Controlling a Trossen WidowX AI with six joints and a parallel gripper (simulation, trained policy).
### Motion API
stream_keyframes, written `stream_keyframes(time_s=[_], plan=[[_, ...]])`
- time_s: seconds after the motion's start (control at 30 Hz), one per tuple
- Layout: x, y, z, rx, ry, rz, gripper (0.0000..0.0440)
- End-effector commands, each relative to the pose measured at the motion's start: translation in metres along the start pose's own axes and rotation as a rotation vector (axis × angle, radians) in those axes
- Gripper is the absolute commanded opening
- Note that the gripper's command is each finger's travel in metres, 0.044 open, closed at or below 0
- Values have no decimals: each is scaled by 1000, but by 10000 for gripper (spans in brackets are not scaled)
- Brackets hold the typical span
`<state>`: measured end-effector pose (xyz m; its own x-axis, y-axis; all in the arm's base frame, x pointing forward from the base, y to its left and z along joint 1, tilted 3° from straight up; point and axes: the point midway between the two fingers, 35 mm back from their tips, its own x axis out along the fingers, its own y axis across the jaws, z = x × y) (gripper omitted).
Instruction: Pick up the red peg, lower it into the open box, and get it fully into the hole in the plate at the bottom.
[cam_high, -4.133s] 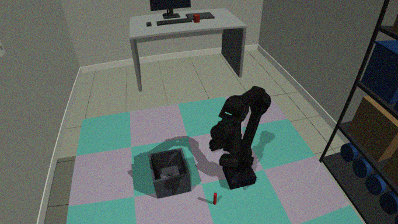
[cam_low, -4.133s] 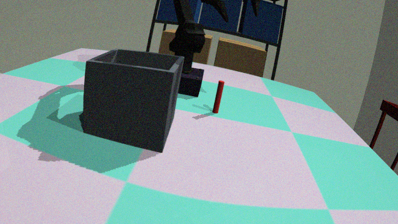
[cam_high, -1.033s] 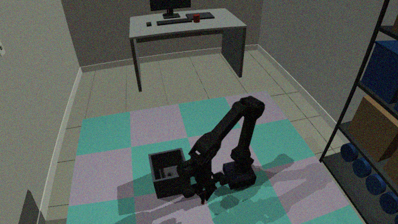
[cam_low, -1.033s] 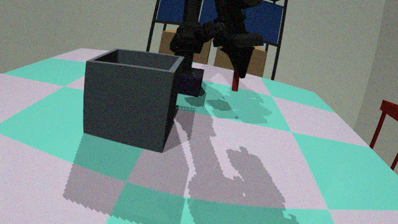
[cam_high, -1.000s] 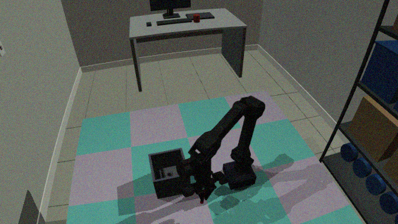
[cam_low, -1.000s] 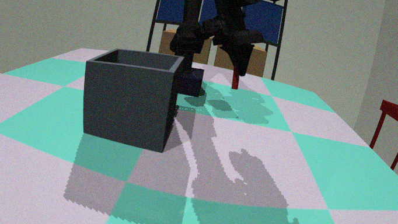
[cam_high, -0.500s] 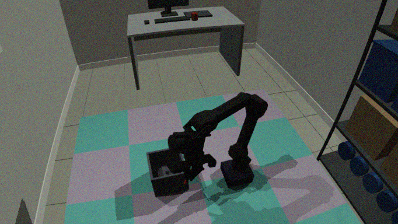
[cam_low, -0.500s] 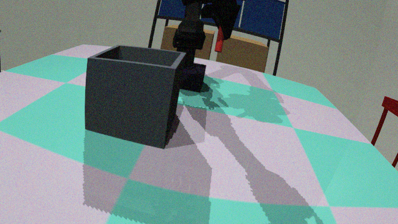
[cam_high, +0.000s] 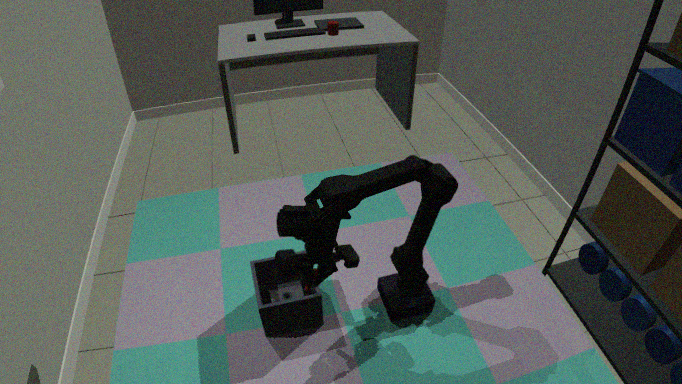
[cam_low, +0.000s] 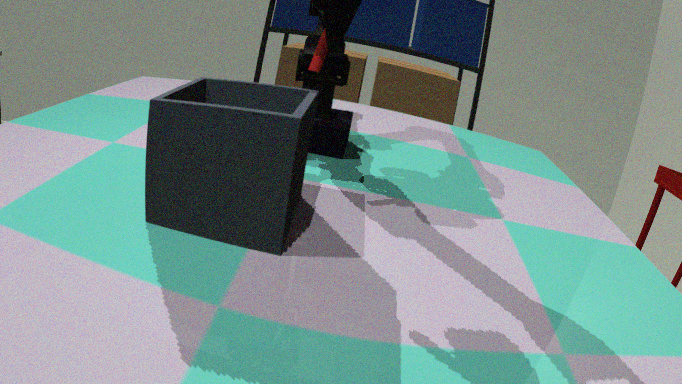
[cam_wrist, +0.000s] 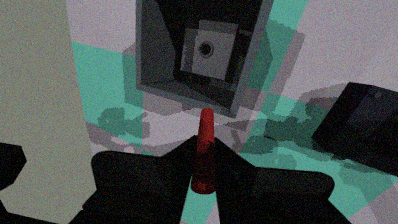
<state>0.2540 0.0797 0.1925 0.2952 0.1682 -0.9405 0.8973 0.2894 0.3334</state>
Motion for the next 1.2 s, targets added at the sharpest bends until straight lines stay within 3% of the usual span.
stream_keyframes(time_s=[0.0,0.6,1.17], plan=[[2,1,11,11,-16,-23,0],[17,5,57,61,-27,-111,0],[57,8,82,57,7,-165,0]])
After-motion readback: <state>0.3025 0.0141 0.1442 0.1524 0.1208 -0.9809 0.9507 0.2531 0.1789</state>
